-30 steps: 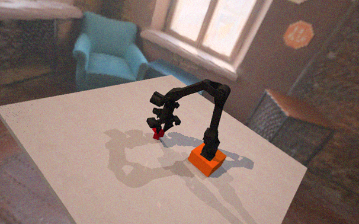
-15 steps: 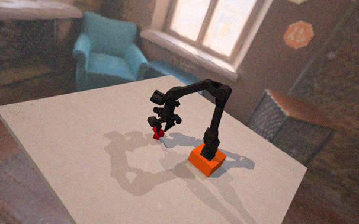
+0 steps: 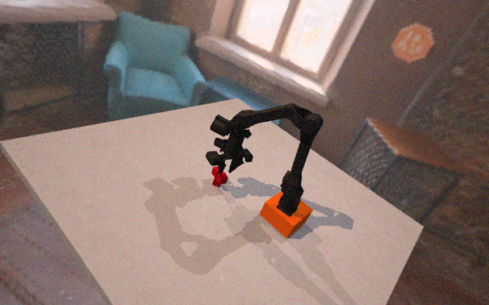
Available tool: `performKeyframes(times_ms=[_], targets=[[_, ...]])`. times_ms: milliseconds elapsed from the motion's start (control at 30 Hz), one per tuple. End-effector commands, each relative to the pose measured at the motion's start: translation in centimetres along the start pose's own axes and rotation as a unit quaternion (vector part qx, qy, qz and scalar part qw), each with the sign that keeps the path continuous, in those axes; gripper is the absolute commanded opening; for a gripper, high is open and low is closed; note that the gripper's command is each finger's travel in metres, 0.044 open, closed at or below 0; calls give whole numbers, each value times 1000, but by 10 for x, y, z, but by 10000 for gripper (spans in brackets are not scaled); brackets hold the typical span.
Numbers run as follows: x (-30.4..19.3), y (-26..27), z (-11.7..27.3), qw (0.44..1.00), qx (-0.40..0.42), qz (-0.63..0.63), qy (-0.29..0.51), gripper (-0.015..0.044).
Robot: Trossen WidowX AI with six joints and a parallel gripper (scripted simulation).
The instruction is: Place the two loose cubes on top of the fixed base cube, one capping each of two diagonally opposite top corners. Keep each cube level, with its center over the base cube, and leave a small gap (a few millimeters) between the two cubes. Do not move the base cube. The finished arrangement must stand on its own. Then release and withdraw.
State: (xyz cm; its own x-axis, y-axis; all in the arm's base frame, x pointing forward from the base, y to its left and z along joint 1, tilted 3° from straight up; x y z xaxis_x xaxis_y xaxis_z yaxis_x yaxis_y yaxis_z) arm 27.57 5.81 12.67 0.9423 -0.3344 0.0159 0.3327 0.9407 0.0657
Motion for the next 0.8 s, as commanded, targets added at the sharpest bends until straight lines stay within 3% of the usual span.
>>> performKeyframes(times_ms=[0, 767], targets=[[2, 1, 8, 1000, 3, 2, -5, 205], [1, 1, 35, 1000, 3, 2, -5, 205]])
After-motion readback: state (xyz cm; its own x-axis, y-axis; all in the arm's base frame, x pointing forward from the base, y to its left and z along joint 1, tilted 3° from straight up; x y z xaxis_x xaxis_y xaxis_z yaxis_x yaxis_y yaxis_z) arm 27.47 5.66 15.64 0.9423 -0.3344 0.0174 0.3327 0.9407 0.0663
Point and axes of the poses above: the point midway between the two fingers, 35 mm back from their tips, its own z axis back along the fingers, its own y axis across the jaws, x = y × z, the point moved 7 cm from there along z, back along the fingers, and after that the axes turned 4 degrees about z, right-handed, at the moved point
